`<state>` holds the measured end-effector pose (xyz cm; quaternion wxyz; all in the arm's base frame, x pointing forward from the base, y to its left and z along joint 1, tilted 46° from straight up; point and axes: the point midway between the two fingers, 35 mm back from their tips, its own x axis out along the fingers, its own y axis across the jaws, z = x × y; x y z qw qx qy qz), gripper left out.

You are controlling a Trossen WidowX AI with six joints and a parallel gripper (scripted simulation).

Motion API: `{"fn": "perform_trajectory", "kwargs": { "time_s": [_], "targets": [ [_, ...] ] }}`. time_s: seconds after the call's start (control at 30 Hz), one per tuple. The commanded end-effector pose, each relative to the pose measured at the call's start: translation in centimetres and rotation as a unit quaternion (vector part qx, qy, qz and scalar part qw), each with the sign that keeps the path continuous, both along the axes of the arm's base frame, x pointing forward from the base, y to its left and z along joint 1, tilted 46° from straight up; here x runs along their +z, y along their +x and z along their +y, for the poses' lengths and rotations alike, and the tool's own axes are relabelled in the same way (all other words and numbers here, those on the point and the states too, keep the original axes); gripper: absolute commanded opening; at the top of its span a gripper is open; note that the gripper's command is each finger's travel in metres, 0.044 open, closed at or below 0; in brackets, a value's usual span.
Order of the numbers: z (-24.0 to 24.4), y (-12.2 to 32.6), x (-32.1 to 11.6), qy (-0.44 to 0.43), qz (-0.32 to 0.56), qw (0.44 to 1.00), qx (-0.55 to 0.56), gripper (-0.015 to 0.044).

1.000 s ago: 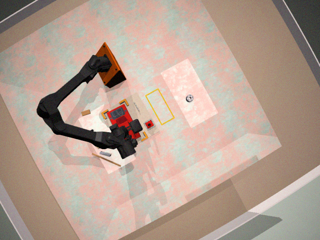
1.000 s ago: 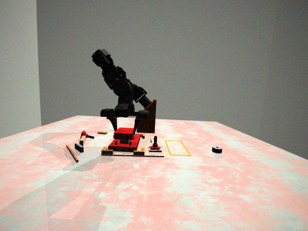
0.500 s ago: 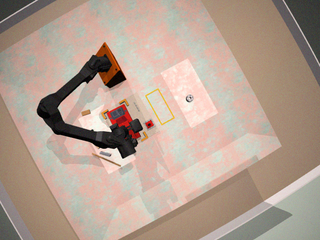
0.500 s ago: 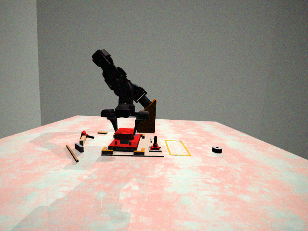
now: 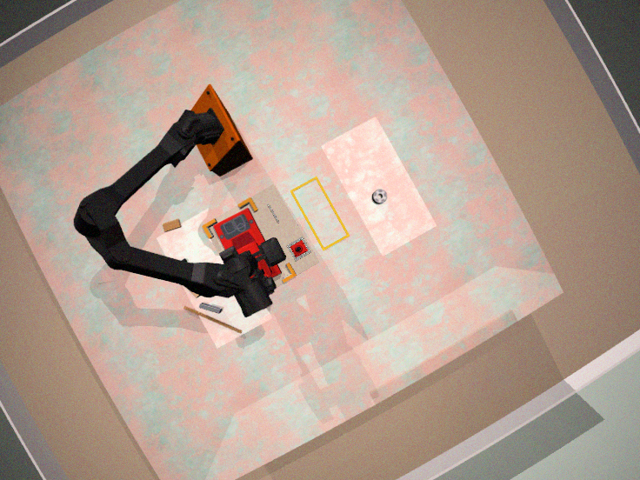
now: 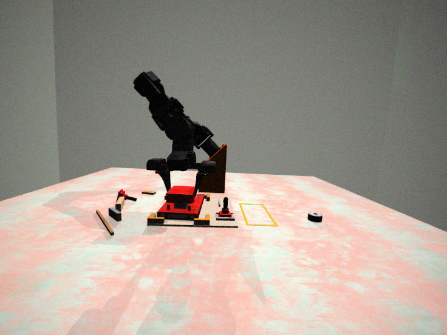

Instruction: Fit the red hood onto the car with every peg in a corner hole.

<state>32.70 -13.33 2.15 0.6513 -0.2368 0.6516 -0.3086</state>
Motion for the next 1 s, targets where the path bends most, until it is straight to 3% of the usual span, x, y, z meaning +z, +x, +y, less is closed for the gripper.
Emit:
{"fn": "perform_trajectory", "kwargs": {
  "time_s": [0.0, 0.97],
  "targets": [
    [-0.14, 0.0, -0.08, -0.001, 0.001, 1.0, 0.001, 0.0],
    [-0.75, -0.04, -0.69, -0.002, 0.001, 1.0, 0.001, 0.0]
  ]
}}
